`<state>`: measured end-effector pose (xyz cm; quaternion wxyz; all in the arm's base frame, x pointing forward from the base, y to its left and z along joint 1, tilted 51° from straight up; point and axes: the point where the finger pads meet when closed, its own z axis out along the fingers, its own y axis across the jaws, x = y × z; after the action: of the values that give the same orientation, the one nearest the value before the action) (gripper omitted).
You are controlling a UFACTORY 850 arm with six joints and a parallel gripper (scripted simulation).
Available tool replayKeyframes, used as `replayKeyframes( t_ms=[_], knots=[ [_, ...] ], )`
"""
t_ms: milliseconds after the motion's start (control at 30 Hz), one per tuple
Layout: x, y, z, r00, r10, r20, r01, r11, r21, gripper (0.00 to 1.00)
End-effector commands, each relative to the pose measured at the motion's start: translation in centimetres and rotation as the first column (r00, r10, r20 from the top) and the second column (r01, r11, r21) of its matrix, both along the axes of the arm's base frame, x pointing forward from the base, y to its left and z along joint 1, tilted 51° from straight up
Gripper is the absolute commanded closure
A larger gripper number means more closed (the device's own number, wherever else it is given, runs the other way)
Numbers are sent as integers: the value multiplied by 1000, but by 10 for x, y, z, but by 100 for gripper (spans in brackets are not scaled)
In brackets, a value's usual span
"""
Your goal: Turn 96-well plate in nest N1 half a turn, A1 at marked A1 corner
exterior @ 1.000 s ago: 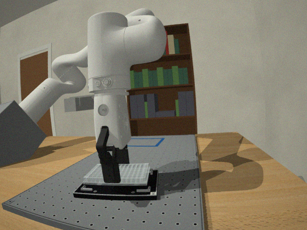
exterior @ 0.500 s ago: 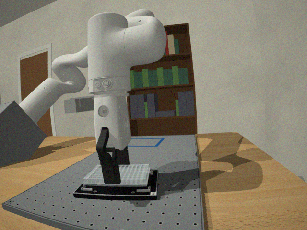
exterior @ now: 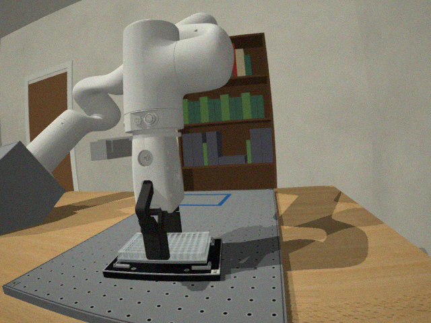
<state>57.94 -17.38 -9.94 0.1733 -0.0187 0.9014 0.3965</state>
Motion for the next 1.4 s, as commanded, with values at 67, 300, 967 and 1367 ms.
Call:
replayKeyframes(
  t_ms=[67,300,967,1367],
  knots=[
    [1,0,0,1000,-1,1,1,1000,-1,100],
    [1,1,-1,1000,-1,1,1,1000,-1,100],
    [2,3,-2,1000,-1,1,1,1000,-1,100],
    [2,3,-3,1000,-1,1,1,1000,-1,0]
  ],
)
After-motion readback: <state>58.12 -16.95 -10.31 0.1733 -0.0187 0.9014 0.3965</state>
